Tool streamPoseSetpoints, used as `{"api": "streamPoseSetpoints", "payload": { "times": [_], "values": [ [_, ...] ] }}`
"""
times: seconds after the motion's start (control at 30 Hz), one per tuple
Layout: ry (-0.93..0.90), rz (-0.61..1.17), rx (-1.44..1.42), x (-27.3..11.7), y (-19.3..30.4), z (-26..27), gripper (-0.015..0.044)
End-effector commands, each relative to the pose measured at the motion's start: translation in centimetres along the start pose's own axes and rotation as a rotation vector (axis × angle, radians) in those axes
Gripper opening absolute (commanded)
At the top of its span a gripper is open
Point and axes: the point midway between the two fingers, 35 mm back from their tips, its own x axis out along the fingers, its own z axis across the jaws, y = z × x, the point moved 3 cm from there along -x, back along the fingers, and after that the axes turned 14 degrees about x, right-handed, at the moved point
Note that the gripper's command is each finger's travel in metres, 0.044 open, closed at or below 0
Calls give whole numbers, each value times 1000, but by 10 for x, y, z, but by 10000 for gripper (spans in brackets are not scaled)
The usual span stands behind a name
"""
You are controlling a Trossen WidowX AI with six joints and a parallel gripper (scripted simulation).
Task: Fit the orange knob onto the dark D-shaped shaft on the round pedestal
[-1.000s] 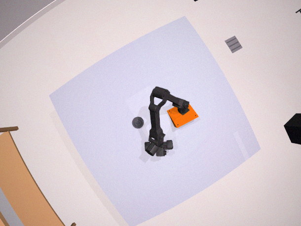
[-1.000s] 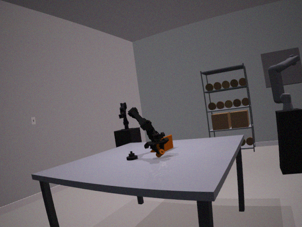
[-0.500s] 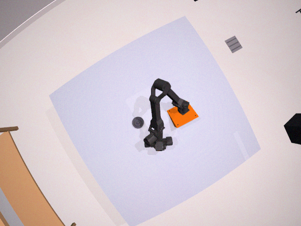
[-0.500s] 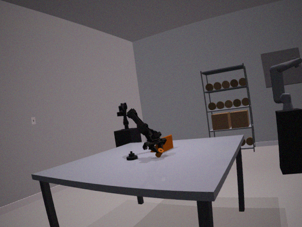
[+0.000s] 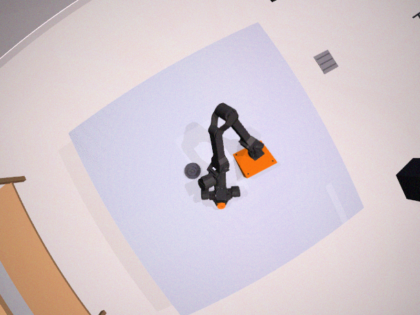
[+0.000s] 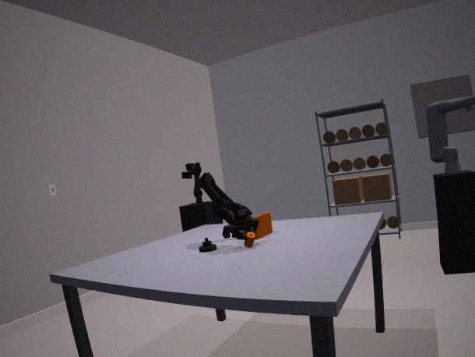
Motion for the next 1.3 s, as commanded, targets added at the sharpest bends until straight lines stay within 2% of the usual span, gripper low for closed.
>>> {"api": "streamPoseSetpoints", "payload": {
  "times": [0.0,0.63,0.7,0.8,1.27],
  "values": [
    [-11,-53,-2,-4,5,-1,181],
    [-91,-358,-4,-13,33,-7,181],
    [-87,-344,-4,-13,32,-7,181],
    [-77,-337,-2,-14,30,-9,259],
    [-77,-337,-2,-14,30,-9,260]
  ]
}}
